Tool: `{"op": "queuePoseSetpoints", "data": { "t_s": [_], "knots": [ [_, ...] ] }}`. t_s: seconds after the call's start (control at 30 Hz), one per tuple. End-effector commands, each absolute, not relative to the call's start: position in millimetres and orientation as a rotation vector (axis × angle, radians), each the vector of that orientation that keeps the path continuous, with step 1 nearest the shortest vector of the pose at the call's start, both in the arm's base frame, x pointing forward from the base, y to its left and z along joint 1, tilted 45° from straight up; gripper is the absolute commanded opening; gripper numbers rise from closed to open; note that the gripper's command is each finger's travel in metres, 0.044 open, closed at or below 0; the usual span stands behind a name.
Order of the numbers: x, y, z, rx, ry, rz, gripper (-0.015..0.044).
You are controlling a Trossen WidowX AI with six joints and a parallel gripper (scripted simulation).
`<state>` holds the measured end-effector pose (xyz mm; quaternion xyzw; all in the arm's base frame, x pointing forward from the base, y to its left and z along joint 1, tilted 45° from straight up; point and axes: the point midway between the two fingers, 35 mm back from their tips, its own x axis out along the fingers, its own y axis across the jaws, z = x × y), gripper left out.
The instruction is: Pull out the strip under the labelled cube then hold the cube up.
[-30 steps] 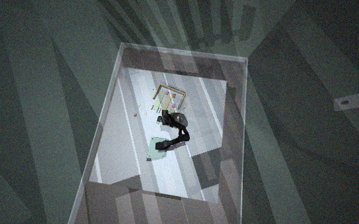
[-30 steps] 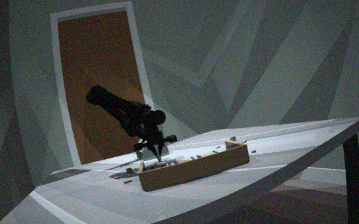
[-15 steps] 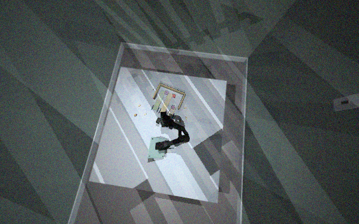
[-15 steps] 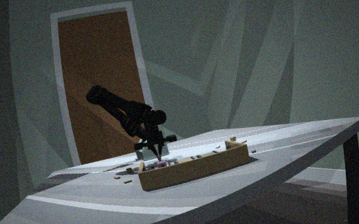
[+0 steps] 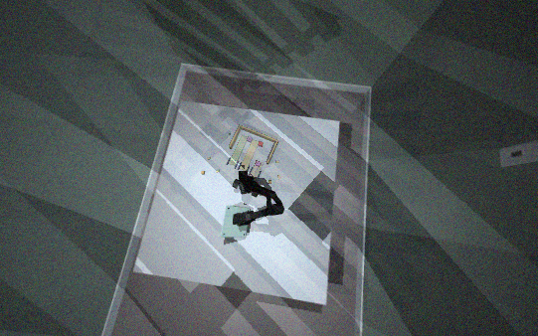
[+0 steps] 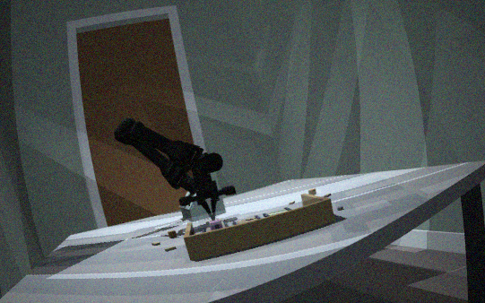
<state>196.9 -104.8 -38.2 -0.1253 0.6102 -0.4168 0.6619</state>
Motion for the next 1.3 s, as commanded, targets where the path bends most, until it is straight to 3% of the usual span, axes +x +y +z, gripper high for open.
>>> {"op": "queuePoseSetpoints", "data": {
  "t_s": [0.0, 1.27],
  "knots": [
    [181, -104, -43, -0.281, 1.409, -0.948, 0.0000],
    [171, -100, -45, -0.281, 1.410, -0.948, 0.0000]
  ]
}}
